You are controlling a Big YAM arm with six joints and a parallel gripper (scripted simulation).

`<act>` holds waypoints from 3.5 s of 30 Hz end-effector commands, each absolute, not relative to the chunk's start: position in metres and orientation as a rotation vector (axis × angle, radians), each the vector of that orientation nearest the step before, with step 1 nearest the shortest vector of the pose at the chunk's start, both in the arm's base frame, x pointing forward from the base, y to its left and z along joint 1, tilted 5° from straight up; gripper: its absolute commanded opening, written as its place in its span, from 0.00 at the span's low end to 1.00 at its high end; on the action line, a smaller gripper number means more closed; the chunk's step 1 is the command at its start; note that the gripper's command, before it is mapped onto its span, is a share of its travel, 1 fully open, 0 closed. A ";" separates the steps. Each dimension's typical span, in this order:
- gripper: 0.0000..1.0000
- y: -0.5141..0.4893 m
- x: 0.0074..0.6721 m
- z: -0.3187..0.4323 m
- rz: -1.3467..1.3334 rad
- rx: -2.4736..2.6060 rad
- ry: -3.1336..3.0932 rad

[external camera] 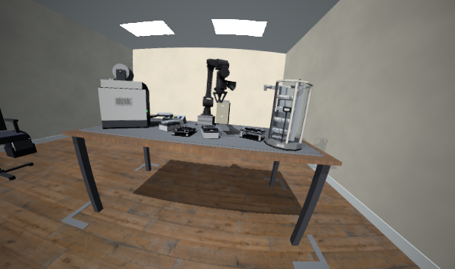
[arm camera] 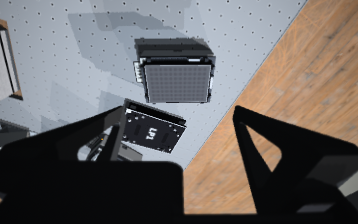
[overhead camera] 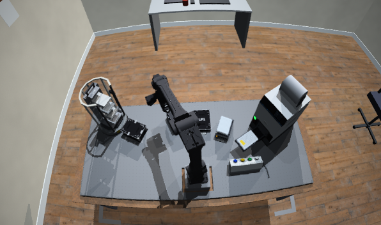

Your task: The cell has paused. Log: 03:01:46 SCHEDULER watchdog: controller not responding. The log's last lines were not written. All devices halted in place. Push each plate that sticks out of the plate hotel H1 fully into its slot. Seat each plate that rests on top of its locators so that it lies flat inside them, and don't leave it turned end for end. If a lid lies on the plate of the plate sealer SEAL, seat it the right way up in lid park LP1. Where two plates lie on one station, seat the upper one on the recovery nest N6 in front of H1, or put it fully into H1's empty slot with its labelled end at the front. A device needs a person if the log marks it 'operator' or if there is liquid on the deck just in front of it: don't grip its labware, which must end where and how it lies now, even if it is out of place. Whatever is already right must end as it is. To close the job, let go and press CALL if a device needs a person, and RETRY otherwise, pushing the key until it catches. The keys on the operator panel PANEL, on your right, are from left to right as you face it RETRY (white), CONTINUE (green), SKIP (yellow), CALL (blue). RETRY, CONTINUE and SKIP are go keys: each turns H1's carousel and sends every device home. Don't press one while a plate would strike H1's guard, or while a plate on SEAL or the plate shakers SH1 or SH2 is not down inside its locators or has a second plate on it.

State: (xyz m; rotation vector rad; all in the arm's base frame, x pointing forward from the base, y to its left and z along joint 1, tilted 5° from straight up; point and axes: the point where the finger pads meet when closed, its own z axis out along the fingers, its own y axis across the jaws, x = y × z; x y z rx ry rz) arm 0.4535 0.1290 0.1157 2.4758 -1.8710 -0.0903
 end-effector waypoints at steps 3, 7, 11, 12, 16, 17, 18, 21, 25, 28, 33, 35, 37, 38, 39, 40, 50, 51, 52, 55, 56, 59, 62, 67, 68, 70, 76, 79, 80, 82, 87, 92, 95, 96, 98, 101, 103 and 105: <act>1.00 0.129 0.473 0.138 -0.069 2.497 -1.878; 1.00 0.128 0.473 0.167 -0.032 2.520 -1.898; 1.00 0.127 0.473 0.173 -0.040 2.513 -1.897; 1.00 0.127 0.474 0.173 -0.046 2.508 -1.893; 1.00 0.127 0.473 0.191 -0.031 2.519 -1.901; 1.00 0.127 0.473 0.191 -0.031 2.519 -1.901; 1.00 0.127 0.473 0.191 -0.031 2.519 -1.901; 1.00 0.127 0.475 0.185 -0.060 2.499 -1.887; 1.00 0.126 0.473 0.209 -0.033 2.517 -1.900; 1.00 0.126 0.474 0.214 -0.039 2.513 -1.897; 1.00 0.126 0.474 0.228 -0.037 2.514 -1.898; 1.00 0.126 0.474 0.228 -0.037 2.514 -1.898; 1.00 0.126 0.476 0.224 -0.056 2.501 -1.888; 1.00 0.126 0.476 0.228 -0.054 2.503 -1.890; 1.00 0.126 0.475 0.232 -0.051 2.505 -1.891; 1.00 0.126 0.475 0.236 -0.049 2.506 -1.892; 1.00 0.125 0.475 0.265 -0.042 2.510 -1.895; 1.00 0.125 0.475 0.265 -0.042 2.510 -1.895; 1.00 0.125 0.475 0.265 -0.042 2.510 -1.895; 1.00 0.124 0.471 0.253 -0.069 2.492 -1.882; 1.00 0.124 0.470 0.251 -0.075 2.488 -1.879; 1.00 0.124 0.470 0.251 -0.075 2.489 -1.879; 1.00 0.124 0.470 0.251 -0.075 2.489 -1.879; 1.00 0.124 0.470 0.251 -0.075 2.489 -1.879; 1.00 0.124 0.470 0.251 -0.075 2.489 -1.879; 1.00 0.124 0.470 0.251 -0.075 2.489 -1.879; 1.00 0.124 0.470 0.251 -0.075 2.489 -1.879; 1.00 0.124 0.470 0.251 -0.075 2.489 -1.879; 1.00 0.124 0.470 0.251 -0.075 2.489 -1.879; 1.00 0.124 0.470 0.251 -0.075 2.489 -1.879; 1.00 0.124 0.470 0.251 -0.075 2.489 -1.879; 1.00 0.124 0.470 0.251 -0.075 2.489 -1.879; 1.00 0.136 0.476 0.253 -0.067 2.453 -1.934; 1.00 0.144 0.475 0.253 -0.067 2.430 -1.963; 1.00 0.151 0.476 0.253 -0.066 2.362 -2.042; 1.00 0.161 0.476 0.253 -0.064 2.255 -2.156; 1.00 0.161 0.476 0.253 -0.064 2.255 -2.156; 1.00 0.167 0.476 0.253 -0.061 2.181 -2.228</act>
